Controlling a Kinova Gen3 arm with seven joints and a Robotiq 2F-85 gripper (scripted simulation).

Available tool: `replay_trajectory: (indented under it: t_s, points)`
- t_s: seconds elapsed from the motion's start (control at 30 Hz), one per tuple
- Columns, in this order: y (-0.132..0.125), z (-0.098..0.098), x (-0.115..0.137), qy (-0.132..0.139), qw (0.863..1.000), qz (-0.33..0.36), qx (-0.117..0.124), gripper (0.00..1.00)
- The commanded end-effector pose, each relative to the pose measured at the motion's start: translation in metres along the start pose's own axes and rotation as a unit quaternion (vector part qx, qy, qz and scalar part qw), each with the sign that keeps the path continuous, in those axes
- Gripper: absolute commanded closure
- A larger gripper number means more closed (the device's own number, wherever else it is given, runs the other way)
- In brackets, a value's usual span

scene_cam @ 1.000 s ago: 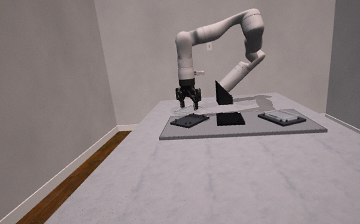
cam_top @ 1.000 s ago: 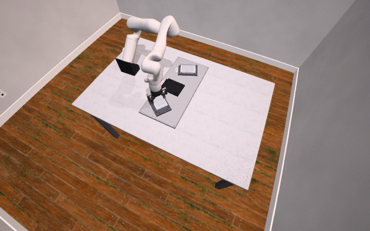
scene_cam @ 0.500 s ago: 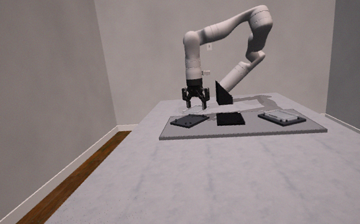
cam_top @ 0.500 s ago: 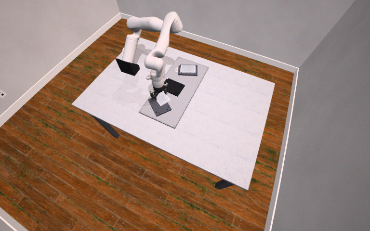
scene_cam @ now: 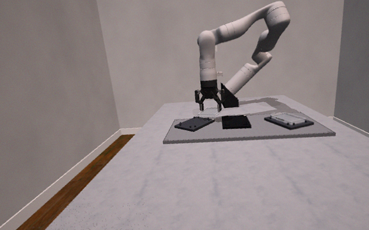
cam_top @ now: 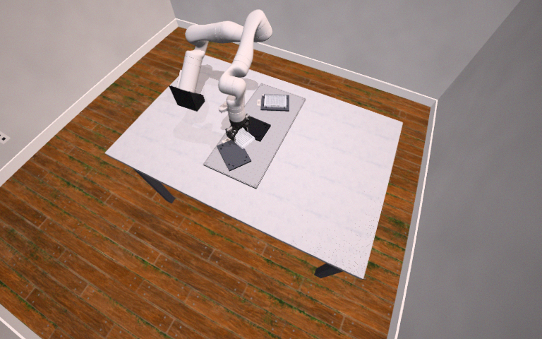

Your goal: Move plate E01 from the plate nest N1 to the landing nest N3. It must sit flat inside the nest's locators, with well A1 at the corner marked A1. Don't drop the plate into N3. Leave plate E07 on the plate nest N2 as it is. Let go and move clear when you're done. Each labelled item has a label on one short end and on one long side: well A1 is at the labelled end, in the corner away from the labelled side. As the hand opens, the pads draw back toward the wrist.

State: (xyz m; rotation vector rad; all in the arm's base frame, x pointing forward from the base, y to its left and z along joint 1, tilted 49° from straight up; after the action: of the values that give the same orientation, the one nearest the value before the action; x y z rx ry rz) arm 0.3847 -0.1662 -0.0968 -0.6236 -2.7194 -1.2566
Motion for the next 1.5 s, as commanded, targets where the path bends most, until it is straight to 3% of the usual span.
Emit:
replay_trajectory:
  t_s: [0.0, 0.8, 1.1, 1.47]
  points:
    - [0.014, -0.003, 0.000, -0.003, 1.000, -0.016, 0.001, 1.00]
    - [0.086, -0.003, 0.016, -0.002, 0.990, -0.144, 0.001, 1.00]
    - [0.108, -0.003, 0.021, -0.002, 0.989, -0.148, 0.001, 1.00]
    - [0.109, -0.003, 0.021, -0.002, 0.989, -0.148, 0.001, 1.00]
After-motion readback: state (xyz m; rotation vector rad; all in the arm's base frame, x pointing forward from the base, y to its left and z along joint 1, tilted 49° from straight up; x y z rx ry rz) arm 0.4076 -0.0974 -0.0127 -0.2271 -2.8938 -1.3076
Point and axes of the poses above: the point where the finger pads meet when closed, its own z axis out along the fingers, its own y axis across the jaws, x = y × z, the point moved 4 cm from there along -z, back along the fingers, and after that the axes turned 4 degrees about -z, right-handed, at the moved point
